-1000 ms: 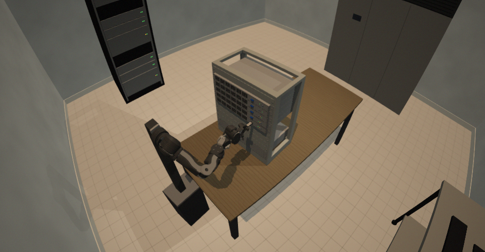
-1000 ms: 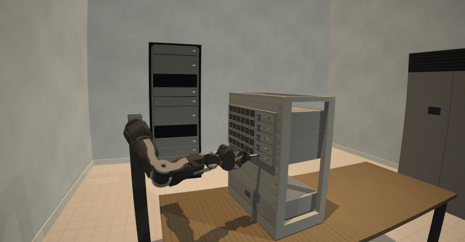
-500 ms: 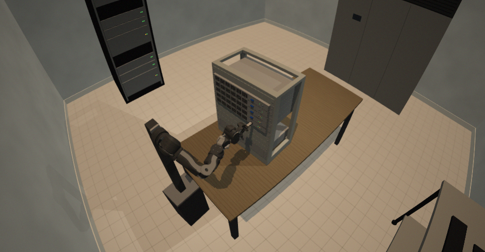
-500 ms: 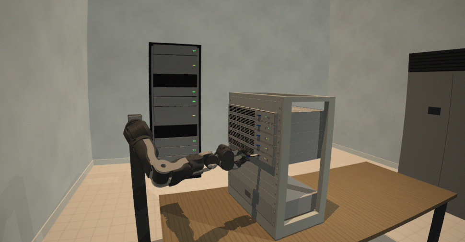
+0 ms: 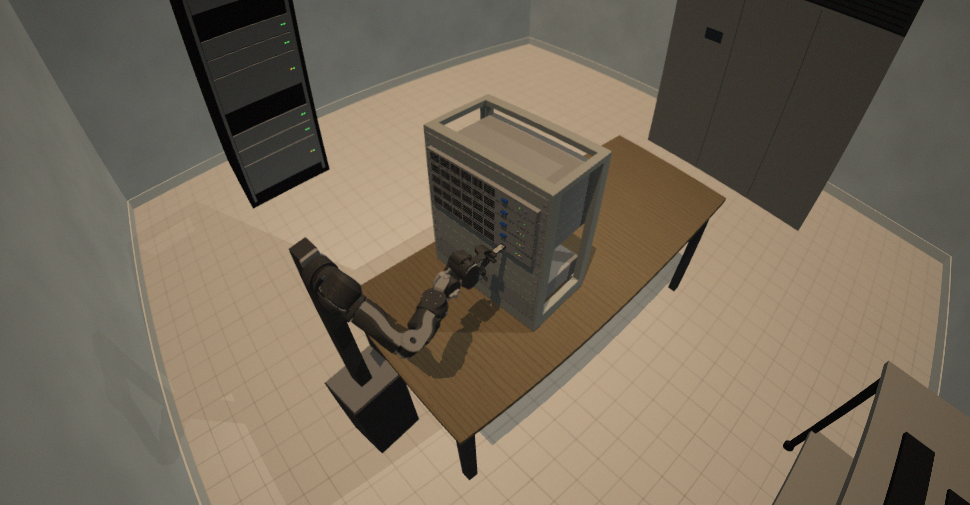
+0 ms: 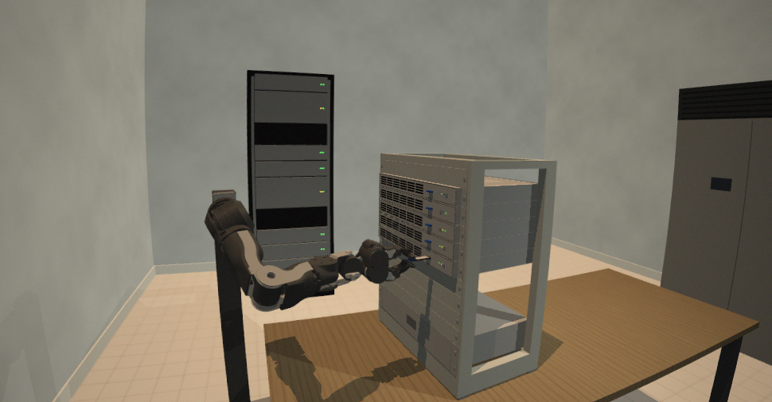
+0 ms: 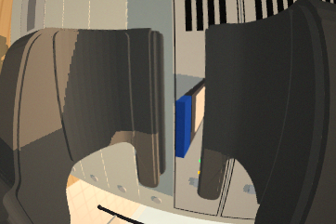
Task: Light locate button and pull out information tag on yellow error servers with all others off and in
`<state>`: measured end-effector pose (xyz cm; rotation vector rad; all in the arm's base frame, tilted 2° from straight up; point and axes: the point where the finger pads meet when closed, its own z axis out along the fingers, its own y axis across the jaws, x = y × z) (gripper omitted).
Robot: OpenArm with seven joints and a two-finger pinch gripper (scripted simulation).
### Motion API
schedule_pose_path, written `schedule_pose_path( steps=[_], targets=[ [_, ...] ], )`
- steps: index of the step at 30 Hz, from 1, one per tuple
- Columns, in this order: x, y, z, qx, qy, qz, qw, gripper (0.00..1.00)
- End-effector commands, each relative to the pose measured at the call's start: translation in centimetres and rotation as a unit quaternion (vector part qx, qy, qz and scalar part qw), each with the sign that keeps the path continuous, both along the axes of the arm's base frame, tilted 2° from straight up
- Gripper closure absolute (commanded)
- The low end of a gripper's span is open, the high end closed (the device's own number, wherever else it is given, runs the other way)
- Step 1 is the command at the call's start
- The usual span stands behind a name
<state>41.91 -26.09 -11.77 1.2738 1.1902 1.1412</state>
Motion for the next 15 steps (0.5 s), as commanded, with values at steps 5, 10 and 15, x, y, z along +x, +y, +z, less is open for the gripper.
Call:
schedule_pose_path(
  steps=[5, 10, 15],
  targets=[
    [-0.9, 0.1, 0.3, 0.0, -0.005, 0.002, 1.0, 0.9],
    [-2.7, 0.0, 0.3, 0.0, -0.005, 0.002, 1.0, 0.9],
    [-3.8, 0.0, 0.3, 0.0, -0.005, 0.002, 1.0, 0.9]
  ],
)
